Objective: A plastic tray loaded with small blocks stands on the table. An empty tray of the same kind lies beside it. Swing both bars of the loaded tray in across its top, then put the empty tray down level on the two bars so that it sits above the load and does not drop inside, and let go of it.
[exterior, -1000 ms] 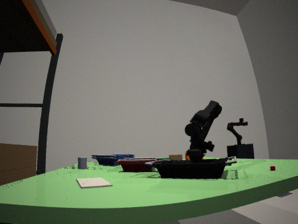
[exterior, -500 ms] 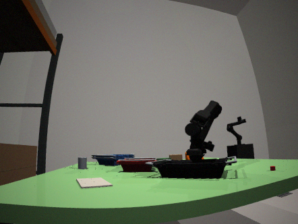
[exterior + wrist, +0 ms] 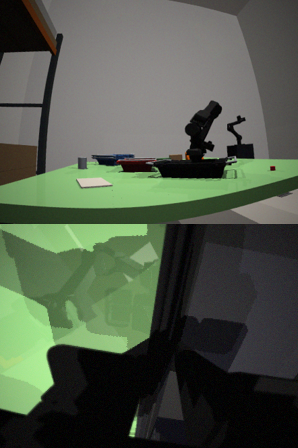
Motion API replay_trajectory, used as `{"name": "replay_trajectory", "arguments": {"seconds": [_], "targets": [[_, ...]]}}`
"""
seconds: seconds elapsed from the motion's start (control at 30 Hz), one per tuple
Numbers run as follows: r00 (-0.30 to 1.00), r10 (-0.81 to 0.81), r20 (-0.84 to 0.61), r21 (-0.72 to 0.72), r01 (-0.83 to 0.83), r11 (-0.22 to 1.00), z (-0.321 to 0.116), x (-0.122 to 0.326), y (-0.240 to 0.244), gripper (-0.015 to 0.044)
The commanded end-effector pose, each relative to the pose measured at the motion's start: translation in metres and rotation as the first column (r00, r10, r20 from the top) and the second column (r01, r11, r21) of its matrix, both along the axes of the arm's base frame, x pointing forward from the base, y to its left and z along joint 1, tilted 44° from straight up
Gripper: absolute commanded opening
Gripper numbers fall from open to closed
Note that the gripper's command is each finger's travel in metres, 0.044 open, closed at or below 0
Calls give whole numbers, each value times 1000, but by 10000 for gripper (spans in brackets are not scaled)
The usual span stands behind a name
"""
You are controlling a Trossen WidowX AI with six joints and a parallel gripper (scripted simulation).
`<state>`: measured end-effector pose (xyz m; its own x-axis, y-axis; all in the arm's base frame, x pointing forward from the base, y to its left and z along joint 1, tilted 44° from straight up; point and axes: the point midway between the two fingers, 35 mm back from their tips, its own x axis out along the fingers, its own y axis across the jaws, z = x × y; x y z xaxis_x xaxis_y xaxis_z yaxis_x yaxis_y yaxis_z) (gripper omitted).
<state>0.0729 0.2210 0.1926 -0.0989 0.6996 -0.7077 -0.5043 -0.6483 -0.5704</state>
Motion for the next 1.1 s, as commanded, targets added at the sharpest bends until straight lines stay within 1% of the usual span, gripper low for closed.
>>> {"name": "replay_trajectory", "arguments": {"seconds": [0.0,0.73,1.07], "targets": [[1000,0,-4,-13,0,1000,0,0,-4,0],[1000,0,-4,-18,0,1000,52,8,-55,0],[1000,-1,-4,-16,1,1000,54,8,-56,0]]}}
